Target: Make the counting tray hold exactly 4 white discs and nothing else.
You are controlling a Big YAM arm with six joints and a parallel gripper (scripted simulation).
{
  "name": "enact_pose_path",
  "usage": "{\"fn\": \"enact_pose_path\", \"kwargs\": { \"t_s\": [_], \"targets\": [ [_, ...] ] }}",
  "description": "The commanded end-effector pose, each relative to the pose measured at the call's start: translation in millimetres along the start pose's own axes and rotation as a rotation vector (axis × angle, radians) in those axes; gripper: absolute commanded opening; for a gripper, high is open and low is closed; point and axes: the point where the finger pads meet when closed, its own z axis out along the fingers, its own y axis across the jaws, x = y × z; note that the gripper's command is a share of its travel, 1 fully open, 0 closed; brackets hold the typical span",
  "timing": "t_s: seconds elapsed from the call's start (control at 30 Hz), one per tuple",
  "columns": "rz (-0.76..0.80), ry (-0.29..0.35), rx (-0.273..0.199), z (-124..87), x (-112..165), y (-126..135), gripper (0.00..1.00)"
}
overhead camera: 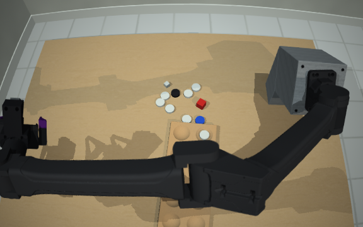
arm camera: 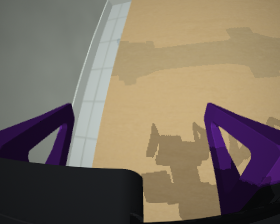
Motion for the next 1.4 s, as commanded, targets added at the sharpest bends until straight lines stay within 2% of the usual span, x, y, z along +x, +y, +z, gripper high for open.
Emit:
{"fn": "enact_pose_path", "kwargs": {
  "t_s": [0.0,0.53,0.57,0.87,1.03,1.1,1.2,1.23,1.27,1.3,1.33,1.37],
  "targets": [
    [0.009,-0.001,-0.01,-5.4,-6.4,4.9,1.0],
    [0.009,-0.001,-0.01,-5.4,-6.4,4.9,1.0],
    [0.016,0.0,-0.037,-17.0,-12.7,15.8,0.45],
    [-0.05,0.014,-0.084,-39.7,-10.3,20.9,0.45],
    [-0.164,0.029,-0.159,-71.4,-5.7,27.6,0.45],
    [-0.164,0.029,-0.159,-71.4,-5.7,27.6,0.45],
    [-0.232,0.034,-0.204,-90.2,-2.7,30.2,0.45],
    [-0.232,0.034,-0.204,-90.3,-2.4,30.1,0.45],
    [-0.27,0.035,-0.23,-101.0,-1.2,31.3,0.45],
    [-0.271,0.036,-0.23,-101.0,-0.9,31.2,0.45],
    [-0.312,0.036,-0.258,-112.7,0.3,32.2,0.45],
    [-0.312,0.036,-0.258,-112.7,0.6,32.1,0.45]
  ]
}}
